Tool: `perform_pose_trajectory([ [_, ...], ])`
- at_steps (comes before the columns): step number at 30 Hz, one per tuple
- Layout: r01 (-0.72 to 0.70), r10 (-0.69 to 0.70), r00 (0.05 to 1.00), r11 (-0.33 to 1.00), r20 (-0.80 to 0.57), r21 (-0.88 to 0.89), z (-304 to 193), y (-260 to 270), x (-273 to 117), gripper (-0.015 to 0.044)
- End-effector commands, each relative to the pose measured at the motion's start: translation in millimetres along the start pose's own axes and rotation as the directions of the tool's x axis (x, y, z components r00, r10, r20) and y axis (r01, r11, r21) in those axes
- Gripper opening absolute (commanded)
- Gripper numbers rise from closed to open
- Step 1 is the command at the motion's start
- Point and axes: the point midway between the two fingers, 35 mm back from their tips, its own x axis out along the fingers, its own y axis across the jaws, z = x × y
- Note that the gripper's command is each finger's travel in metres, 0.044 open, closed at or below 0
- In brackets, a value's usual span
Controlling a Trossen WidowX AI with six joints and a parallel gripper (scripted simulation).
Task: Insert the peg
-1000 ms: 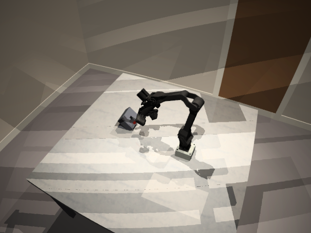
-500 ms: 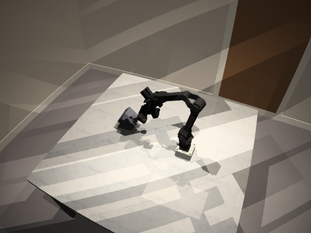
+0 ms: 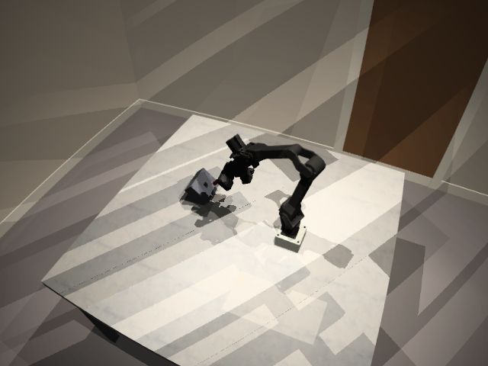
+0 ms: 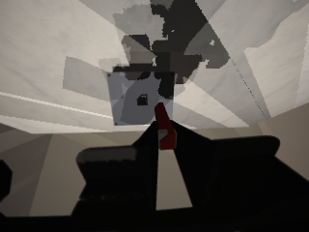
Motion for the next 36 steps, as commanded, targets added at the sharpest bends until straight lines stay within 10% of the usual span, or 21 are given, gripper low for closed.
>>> perform_pose_trajectory([
  [1,-0.006,0.007,1.000,1.000,-0.016,0.006,1,4,-2,0.0000],
  [36,-0.038,0.040,0.998,0.999,-0.057,0.032,-3,21,36,0.0000],
])
